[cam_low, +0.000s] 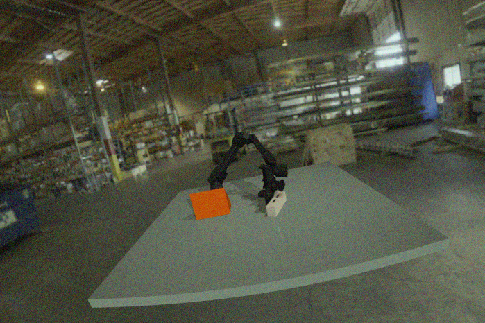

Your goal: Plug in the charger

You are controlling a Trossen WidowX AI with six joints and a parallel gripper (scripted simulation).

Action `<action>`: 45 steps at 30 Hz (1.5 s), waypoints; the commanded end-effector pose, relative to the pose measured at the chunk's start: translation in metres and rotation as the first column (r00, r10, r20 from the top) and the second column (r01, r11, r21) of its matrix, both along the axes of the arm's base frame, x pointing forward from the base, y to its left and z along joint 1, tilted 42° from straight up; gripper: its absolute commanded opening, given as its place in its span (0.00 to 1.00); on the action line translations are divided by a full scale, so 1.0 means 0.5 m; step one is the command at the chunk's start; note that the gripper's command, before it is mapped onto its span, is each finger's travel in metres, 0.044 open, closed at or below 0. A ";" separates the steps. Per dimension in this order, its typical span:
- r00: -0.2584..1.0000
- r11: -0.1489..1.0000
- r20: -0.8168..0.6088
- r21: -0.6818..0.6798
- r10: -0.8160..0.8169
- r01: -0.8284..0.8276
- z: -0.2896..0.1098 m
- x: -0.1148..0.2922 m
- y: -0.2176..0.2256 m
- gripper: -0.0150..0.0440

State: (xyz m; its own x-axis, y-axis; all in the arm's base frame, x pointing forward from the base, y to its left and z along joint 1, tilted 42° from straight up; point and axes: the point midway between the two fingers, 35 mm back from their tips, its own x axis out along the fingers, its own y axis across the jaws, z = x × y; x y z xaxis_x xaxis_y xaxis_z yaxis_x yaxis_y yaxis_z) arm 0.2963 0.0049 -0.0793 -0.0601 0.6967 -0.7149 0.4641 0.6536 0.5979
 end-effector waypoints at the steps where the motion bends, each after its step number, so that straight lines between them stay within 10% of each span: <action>1: 0.999 1.000 0.037 -0.016 0.000 0.001 -0.001 0.018 -0.007 0.25; 45: 0.999 1.000 0.037 -0.016 0.000 0.001 -0.002 0.016 -0.003 0.25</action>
State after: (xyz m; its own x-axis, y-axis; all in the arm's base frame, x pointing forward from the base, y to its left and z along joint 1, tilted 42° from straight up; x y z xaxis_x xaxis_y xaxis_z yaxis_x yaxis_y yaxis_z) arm 0.2964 0.0050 -0.0792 -0.0581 0.6913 -0.7202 0.4575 0.6596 0.5963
